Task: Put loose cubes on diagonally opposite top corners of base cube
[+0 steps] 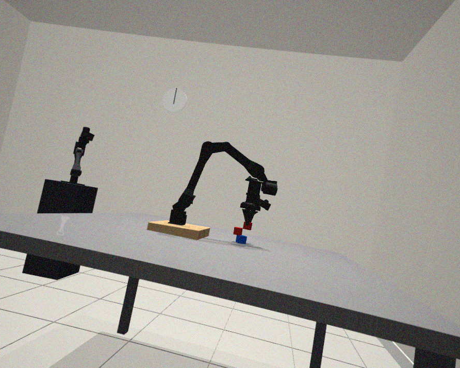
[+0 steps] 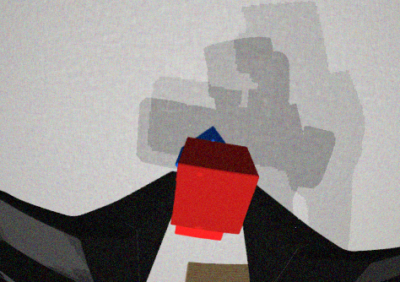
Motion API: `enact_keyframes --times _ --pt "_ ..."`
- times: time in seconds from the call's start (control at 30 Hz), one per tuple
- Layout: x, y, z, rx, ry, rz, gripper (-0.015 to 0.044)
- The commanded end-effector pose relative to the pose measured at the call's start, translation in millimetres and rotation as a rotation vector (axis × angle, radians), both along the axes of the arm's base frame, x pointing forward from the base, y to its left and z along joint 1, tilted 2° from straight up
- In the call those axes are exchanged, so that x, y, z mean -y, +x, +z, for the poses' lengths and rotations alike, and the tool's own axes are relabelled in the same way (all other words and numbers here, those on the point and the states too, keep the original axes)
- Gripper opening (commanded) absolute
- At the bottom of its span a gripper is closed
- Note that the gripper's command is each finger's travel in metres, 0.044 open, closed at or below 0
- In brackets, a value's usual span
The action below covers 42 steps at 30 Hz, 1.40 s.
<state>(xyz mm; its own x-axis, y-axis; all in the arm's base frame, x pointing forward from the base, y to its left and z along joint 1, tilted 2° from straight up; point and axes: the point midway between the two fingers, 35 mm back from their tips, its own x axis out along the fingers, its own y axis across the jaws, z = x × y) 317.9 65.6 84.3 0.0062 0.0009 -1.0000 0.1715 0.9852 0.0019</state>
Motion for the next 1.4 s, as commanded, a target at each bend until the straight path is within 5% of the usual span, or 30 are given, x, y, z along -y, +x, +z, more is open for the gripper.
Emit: enact_keyframes --times 0.0,1.37 --pt "0 0 -9 -0.007 0.001 -0.001 0.0105" --pt "-1 0 -31 -0.008 0.001 0.007 0.0105"
